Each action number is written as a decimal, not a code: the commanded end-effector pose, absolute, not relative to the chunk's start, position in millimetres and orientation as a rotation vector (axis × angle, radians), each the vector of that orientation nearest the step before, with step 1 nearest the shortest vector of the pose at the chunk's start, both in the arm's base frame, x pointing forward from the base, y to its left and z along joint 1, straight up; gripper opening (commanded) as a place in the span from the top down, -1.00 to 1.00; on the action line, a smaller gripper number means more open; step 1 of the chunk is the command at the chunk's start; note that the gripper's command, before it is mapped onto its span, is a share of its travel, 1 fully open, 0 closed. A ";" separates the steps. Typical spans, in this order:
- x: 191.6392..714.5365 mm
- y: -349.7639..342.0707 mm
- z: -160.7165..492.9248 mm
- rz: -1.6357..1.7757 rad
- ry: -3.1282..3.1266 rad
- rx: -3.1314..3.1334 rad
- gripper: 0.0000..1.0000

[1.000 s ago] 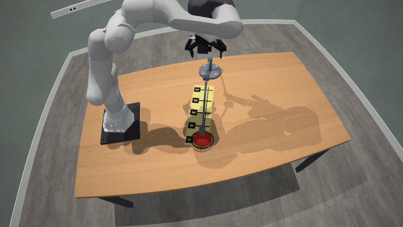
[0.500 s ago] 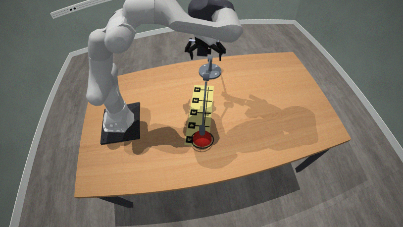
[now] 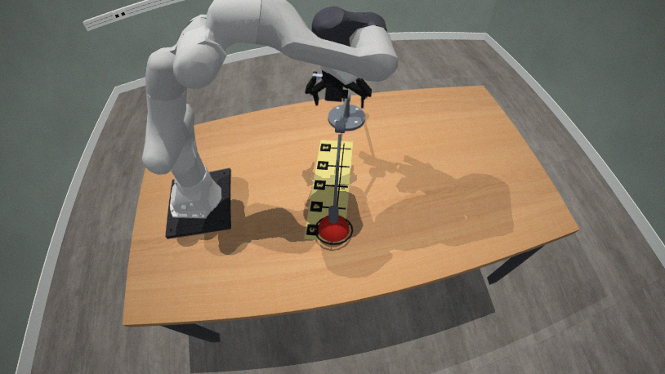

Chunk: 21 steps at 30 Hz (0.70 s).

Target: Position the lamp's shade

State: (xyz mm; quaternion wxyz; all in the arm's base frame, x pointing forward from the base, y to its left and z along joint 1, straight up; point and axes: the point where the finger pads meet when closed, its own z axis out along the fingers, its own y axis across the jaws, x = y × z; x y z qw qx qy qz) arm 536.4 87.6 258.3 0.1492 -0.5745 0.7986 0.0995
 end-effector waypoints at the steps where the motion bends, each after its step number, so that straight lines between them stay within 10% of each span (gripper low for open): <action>1: 539.3 86.3 247.4 0.195 2.370 -1.721 -1.00; 21: 534.1 86.7 205.3 0.206 2.390 -1.725 -1.00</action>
